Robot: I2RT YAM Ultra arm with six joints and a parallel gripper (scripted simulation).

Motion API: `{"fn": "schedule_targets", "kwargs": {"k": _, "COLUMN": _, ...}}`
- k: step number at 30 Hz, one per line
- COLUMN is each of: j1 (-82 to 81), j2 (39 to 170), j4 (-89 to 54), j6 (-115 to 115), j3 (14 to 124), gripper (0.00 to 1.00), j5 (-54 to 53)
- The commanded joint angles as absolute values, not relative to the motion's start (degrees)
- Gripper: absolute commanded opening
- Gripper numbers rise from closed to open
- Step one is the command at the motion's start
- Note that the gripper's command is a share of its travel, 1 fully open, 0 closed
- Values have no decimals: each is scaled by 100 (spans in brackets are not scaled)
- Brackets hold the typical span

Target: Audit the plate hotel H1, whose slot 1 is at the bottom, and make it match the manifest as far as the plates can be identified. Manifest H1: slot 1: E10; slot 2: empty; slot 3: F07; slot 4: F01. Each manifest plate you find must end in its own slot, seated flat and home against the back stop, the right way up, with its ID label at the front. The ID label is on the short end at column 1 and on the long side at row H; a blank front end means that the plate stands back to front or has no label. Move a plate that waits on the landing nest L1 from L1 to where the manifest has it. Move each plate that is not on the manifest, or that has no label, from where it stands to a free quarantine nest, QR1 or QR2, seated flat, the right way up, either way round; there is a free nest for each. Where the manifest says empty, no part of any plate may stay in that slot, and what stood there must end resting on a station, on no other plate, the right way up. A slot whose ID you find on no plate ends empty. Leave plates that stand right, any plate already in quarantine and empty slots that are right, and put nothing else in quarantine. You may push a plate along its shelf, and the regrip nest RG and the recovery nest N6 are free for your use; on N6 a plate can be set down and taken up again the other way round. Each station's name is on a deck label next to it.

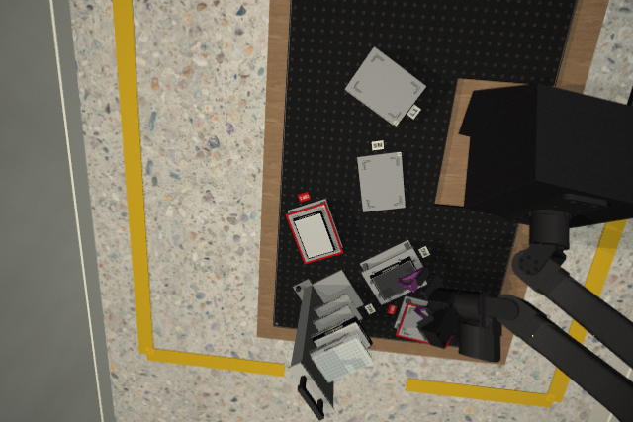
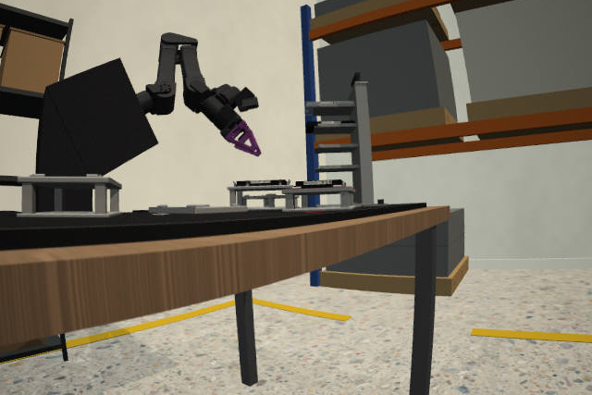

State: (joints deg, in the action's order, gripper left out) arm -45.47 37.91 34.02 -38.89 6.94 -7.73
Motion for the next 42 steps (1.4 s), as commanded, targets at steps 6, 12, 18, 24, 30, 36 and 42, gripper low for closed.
{"fn": "schedule_targets", "kwargs": {"k": 6, "j1": -4543, "j2": 3785, "j4": 3443, "j6": -3886, "j3": 701, "gripper": 100, "j5": -702}}
{"fn": "schedule_targets", "kwargs": {"k": 12, "j1": -4543, "j2": 3785, "j4": 3443, "j6": -3886, "j3": 701, "gripper": 100, "j5": -702}}
{"fn": "schedule_targets", "kwargs": {"k": 18, "j1": -4543, "j2": 3785, "j4": 3443, "j6": -3886, "j3": 701, "gripper": 100, "j5": -702}}
{"fn": "schedule_targets", "kwargs": {"k": 24, "j1": -4778, "j2": 4296, "j4": 4000, "j6": -3873, "j3": 654, "gripper": 100, "j5": -467}}
{"fn": "schedule_targets", "kwargs": {"k": 30, "j1": -5113, "j2": 5212, "j4": 4948, "j6": -3854, "j3": 620, "gripper": 100, "j5": -131}}
{"fn": "schedule_targets", "kwargs": {"k": 36, "j1": -5310, "j2": 5862, "j4": 5586, "j6": -3844, "j3": 630, "gripper": 100, "j5": 66}}
{"fn": "schedule_targets", "kwargs": {"k": 42, "j1": -5310, "j2": 5862, "j4": 5585, "j6": -3844, "j3": 630, "gripper": 100, "j5": 66}}
